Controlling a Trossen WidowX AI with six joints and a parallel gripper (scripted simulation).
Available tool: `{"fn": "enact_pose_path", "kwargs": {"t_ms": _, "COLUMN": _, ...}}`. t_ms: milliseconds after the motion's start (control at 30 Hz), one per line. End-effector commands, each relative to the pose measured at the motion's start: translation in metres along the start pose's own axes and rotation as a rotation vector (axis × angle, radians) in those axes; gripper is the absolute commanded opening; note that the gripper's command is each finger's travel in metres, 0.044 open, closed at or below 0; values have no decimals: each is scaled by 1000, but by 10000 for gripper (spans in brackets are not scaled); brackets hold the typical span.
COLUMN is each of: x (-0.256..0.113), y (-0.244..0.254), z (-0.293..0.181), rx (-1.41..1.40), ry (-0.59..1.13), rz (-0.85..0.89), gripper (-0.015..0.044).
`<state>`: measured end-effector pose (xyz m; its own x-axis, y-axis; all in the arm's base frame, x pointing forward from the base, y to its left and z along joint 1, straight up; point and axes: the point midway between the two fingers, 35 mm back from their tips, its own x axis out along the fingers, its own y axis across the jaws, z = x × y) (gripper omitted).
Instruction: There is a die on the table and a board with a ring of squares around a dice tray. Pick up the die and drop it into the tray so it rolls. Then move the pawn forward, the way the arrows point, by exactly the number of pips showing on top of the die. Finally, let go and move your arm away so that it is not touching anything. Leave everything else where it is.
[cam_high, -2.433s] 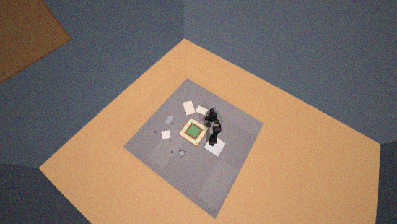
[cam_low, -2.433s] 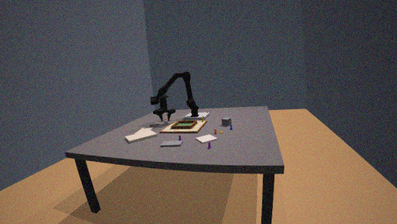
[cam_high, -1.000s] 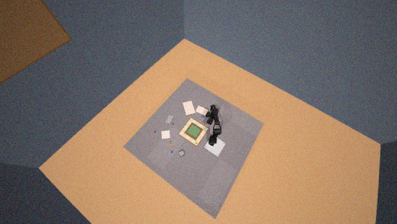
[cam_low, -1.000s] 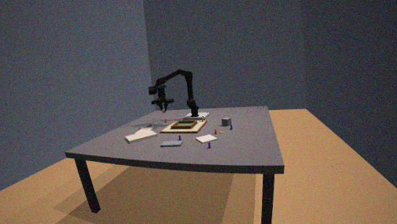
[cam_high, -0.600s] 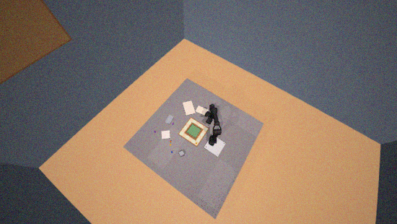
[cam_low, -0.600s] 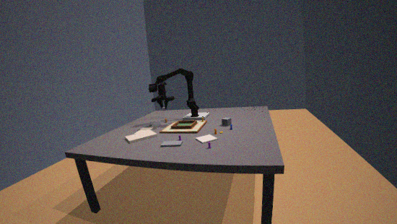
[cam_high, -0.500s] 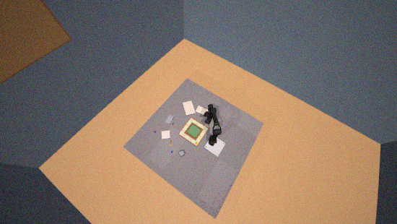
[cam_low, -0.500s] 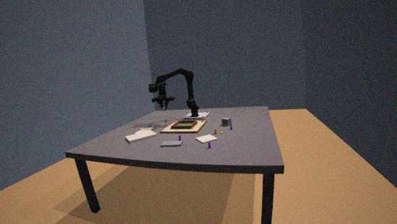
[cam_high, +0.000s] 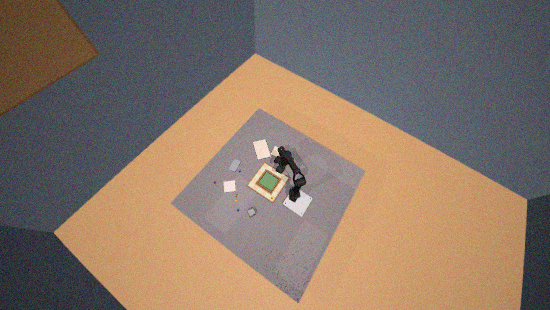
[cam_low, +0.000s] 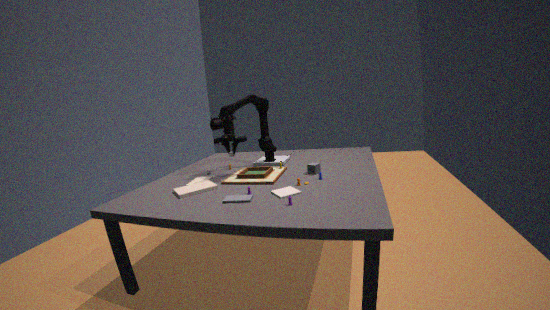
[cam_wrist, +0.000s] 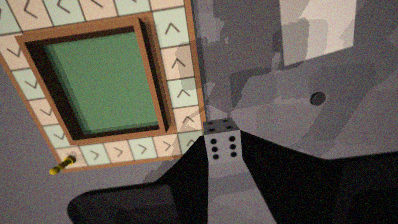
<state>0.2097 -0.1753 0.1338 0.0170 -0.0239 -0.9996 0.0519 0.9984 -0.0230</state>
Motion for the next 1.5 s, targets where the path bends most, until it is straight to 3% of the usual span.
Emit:
{"fn": "enact_pose_path", "kwargs": {"t_ms": 0, "x": 6, "y": 19, "z": 11, "rx": 8, "ry": 2, "rz": 12, "gripper": 0}}
{"fn": "enact_pose_path", "kwargs": {"t_ms": 967, "x": 26, "y": 149, "z": 54, "rx": 45, "ry": -1, "rz": 25, "gripper": 0}}
{"fn": "enact_pose_path", "kwargs": {"t_ms": 1133, "x": 26, "y": 152, "z": 54, "rx": 46, "ry": -6, "rz": 26, "gripper": 0}}
{"fn": "enact_pose_path", "kwargs": {"t_ms": 1467, "x": 30, "y": 150, "z": 59, "rx": 53, "ry": -322, "rz": 24, "gripper": 0}}
